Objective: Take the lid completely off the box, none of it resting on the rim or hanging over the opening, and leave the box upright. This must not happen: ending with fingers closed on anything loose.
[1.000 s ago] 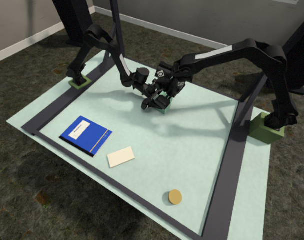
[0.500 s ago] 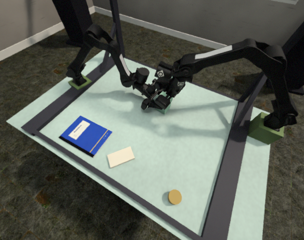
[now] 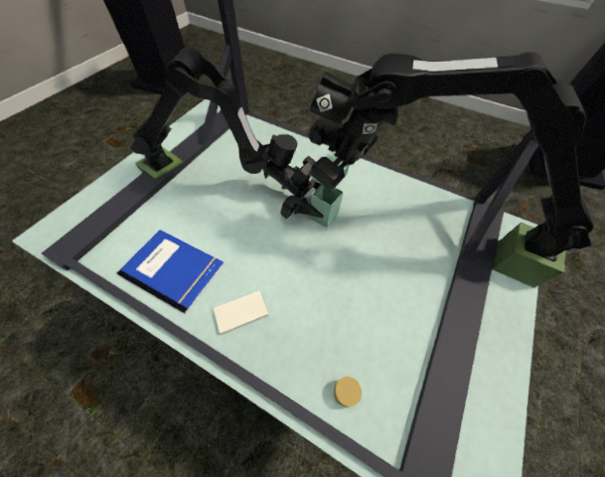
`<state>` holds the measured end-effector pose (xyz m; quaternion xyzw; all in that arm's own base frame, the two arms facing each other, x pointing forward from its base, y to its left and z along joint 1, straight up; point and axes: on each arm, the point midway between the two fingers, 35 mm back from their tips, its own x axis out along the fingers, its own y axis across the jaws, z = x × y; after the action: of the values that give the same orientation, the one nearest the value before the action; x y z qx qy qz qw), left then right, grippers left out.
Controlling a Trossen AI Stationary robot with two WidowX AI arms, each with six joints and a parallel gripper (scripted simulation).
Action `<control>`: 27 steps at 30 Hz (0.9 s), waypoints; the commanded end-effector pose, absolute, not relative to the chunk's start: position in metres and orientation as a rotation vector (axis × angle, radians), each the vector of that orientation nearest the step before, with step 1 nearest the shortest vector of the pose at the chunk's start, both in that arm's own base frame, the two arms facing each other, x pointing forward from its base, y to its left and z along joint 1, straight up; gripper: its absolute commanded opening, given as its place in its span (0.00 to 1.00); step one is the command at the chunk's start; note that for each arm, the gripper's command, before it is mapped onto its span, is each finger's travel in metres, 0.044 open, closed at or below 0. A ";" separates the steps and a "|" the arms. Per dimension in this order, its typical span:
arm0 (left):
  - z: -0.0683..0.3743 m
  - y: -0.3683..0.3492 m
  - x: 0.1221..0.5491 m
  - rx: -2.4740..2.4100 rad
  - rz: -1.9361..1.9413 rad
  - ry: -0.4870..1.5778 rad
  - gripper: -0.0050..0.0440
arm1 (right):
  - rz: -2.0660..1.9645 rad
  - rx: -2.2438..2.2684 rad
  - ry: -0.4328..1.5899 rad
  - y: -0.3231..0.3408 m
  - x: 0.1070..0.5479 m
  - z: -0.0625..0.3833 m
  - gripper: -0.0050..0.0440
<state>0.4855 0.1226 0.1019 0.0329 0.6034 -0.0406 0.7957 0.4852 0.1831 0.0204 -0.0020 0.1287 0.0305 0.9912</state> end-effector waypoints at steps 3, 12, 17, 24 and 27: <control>0.129 0.123 0.487 0.073 -0.083 1.286 0.09 | 0.063 0.002 0.240 0.184 0.487 0.030 0.00; 0.141 0.123 0.487 0.078 -0.079 1.271 0.00 | 0.063 0.002 0.240 0.184 0.487 0.030 0.40; 0.138 0.123 0.485 0.076 -0.081 1.278 0.00 | 0.063 0.002 0.240 0.184 0.487 0.030 0.64; 0.141 0.112 0.485 0.080 -0.075 1.265 0.00 | 0.063 0.002 0.240 0.184 0.487 0.030 0.85; 0.125 0.085 0.482 0.076 -0.078 1.272 0.00 | 0.062 0.007 0.232 0.184 0.476 0.037 0.99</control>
<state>0.4822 0.1139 0.1184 0.0264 0.6090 -0.0337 0.7920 0.4829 0.1820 0.0190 -0.0035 0.1312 0.0293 0.9909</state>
